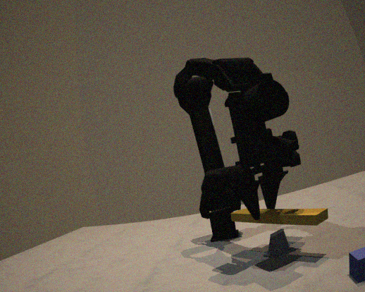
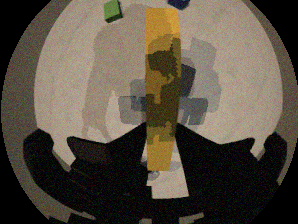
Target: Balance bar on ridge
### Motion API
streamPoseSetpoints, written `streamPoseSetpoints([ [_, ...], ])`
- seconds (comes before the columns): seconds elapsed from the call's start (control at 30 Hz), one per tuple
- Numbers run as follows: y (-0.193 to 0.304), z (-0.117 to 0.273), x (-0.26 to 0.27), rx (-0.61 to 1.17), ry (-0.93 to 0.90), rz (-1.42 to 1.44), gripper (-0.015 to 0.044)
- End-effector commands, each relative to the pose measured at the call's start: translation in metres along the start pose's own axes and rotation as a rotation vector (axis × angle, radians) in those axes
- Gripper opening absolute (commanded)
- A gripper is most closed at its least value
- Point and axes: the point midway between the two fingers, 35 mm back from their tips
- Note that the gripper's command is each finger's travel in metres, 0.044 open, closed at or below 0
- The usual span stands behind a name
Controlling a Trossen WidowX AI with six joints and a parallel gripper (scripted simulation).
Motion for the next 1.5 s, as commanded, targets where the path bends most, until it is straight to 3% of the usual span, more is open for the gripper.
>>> streamPoseSetpoints([
  [0.0,0.0006,-0.0091,0.0002,0.003,-0.006,0.003,0.0],
  [1.47,0.0006,-0.0159,-0.0001,0.003,-0.006,0.003,0.0],
])
Point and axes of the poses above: the point midway between the two fingers, 35 mm back from their tips, its own z axis back along the fingers, its own x axis across the jaws, y = z × x, and after that the axes turned 13 degrees about -z, right-handed
